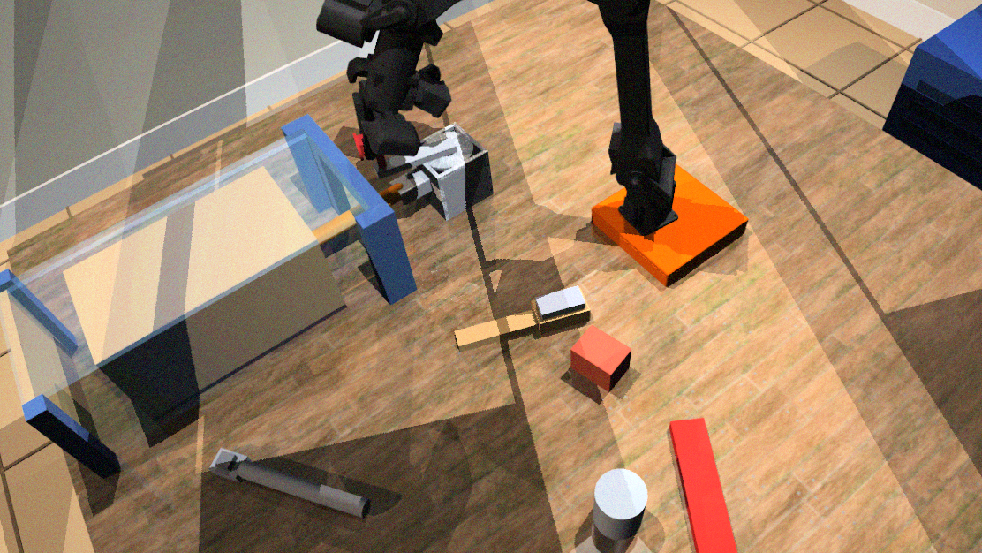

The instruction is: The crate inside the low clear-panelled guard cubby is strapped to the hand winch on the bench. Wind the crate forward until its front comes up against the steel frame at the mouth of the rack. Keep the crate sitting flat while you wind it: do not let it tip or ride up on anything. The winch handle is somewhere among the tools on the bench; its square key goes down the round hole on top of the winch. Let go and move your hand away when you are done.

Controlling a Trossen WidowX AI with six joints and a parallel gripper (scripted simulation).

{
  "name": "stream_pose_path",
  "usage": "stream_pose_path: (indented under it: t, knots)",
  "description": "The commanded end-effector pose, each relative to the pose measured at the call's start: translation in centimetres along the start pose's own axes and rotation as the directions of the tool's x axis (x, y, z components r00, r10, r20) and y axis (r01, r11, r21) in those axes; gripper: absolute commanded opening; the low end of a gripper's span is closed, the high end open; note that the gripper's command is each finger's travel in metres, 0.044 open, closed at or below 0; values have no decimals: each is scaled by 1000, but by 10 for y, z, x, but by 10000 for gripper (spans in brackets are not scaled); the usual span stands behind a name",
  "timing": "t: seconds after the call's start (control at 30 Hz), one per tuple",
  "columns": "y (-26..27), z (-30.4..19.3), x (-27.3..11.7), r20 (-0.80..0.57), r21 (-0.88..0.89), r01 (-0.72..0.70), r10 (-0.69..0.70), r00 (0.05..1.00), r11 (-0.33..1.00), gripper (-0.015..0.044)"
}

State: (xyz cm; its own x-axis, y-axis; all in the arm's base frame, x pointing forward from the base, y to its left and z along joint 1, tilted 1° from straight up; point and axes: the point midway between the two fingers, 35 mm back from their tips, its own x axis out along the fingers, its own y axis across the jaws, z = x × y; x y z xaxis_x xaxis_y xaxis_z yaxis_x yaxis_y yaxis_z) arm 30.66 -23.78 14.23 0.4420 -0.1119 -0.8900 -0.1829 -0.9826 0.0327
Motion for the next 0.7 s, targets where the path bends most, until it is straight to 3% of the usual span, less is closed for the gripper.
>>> stream_pose_path:
  t: [0.0,0.67]
  knots:
    - [-19,4,1,13,-6,40,-40,999,999,0]
    - [-39,12,-4,13,-6,41,-41,999,999,0]
